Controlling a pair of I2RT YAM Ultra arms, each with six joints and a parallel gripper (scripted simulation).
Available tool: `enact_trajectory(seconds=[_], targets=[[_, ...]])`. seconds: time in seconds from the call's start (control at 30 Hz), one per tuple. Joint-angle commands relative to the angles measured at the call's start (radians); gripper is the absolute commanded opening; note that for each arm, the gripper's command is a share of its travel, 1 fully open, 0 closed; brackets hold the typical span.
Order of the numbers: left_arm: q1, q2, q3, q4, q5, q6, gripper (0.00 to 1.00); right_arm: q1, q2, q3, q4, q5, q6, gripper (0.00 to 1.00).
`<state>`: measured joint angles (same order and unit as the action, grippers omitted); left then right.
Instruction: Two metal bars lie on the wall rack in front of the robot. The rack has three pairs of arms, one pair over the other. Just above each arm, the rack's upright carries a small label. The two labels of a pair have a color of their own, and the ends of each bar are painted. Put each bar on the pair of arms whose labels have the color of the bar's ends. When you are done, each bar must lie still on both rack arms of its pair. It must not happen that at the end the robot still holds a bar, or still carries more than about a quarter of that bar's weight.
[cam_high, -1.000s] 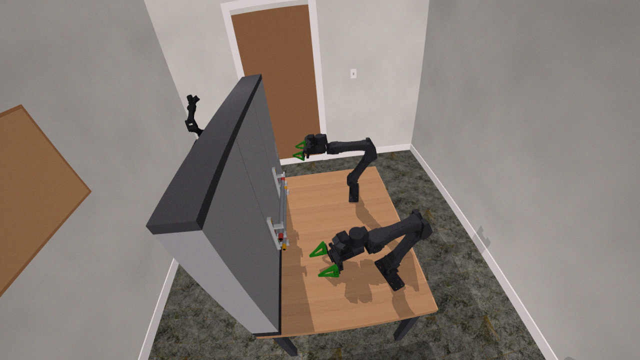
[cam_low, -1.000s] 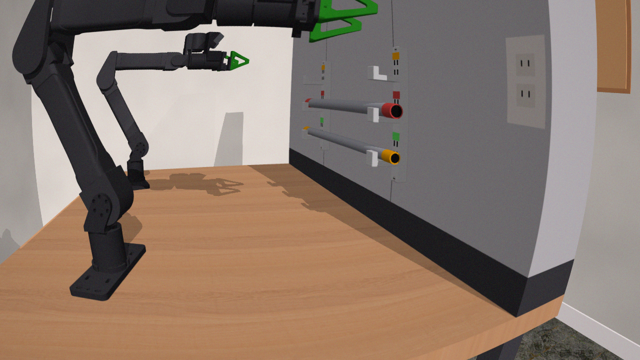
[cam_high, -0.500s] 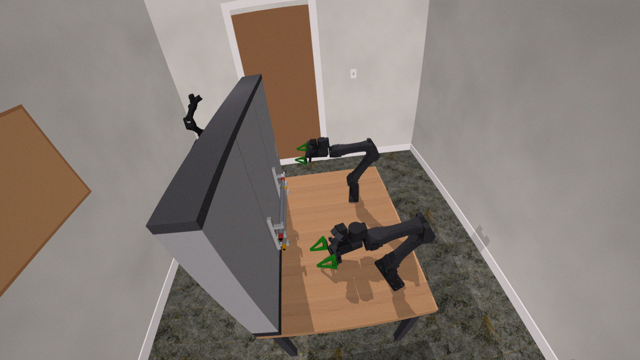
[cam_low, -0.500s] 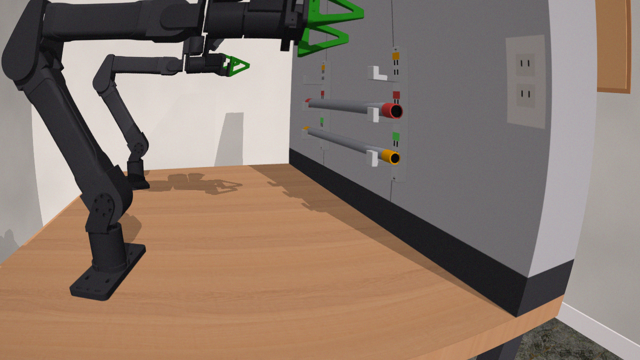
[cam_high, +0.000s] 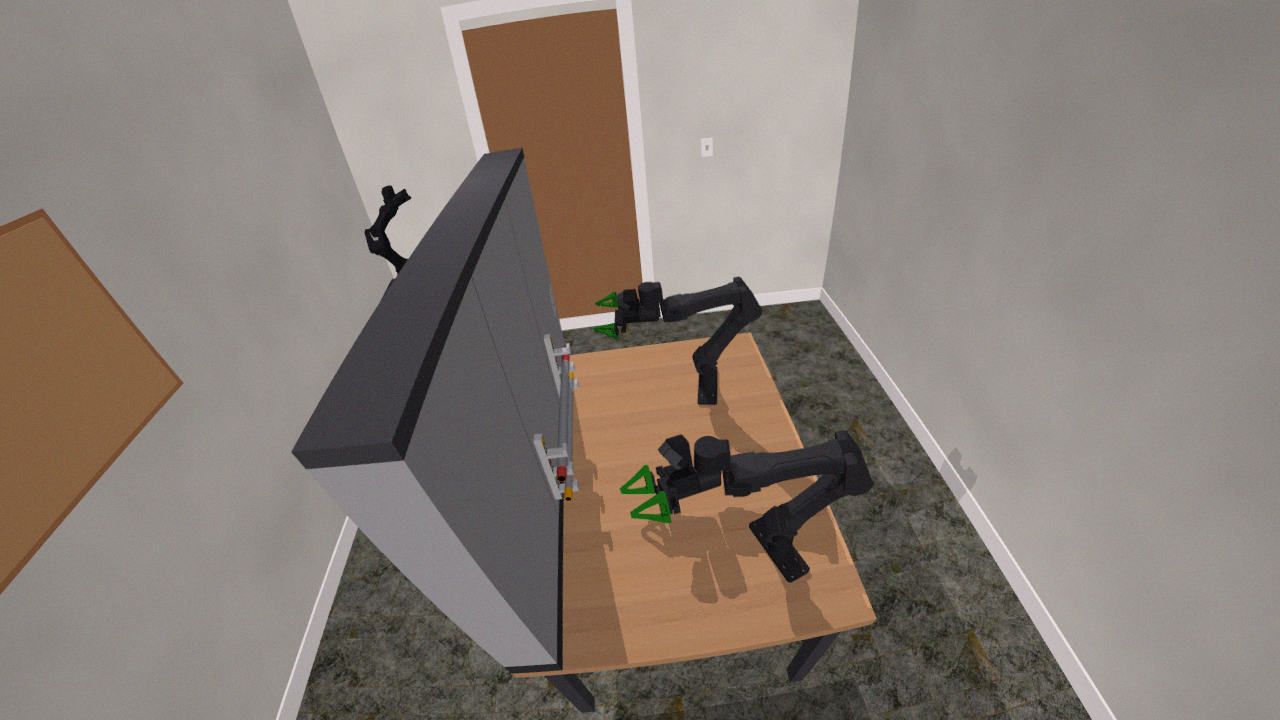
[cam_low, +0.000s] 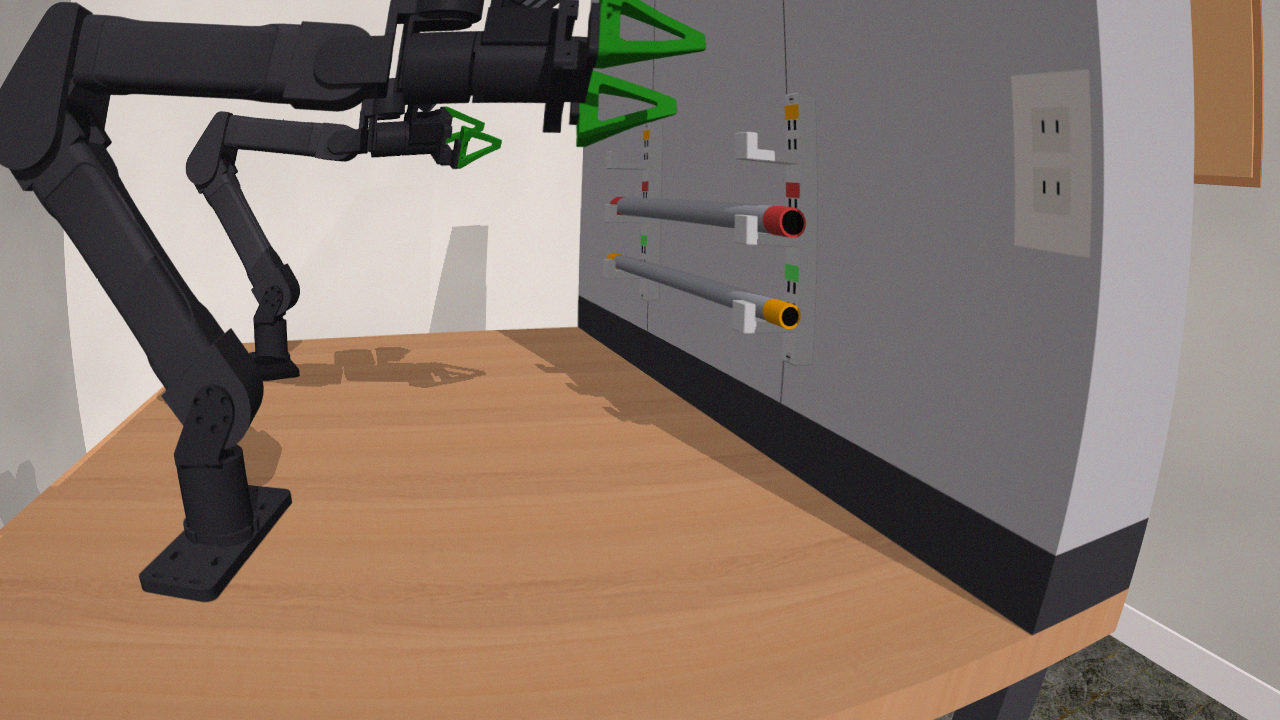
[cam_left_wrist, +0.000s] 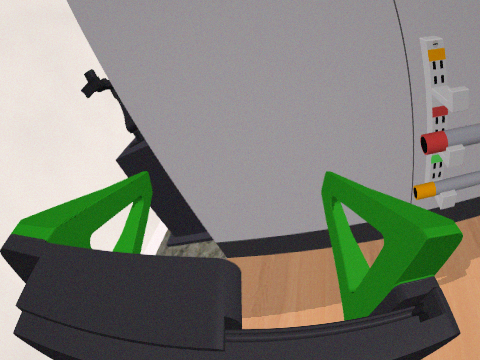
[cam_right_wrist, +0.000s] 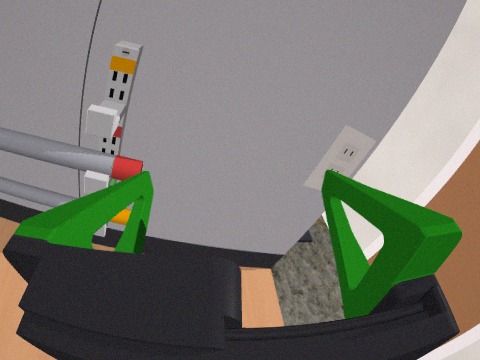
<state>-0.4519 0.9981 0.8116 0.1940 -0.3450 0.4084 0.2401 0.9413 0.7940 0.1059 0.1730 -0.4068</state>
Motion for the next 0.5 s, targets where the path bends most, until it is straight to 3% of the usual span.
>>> enact_trajectory(seconds=[0.0, 0.47], targets=[[-0.043, -0.023, -0.027, 0.041, -0.058, 0.074, 1.0, 0.029, -0.036, -0.021, 0.052, 0.033, -0.065, 1.0], [-0.197, 0.007, -0.08, 0.139, -0.175, 0.252, 1.0, 0.127, -0.066, -0.094, 0.104, 0.105, -0.233, 1.0]])
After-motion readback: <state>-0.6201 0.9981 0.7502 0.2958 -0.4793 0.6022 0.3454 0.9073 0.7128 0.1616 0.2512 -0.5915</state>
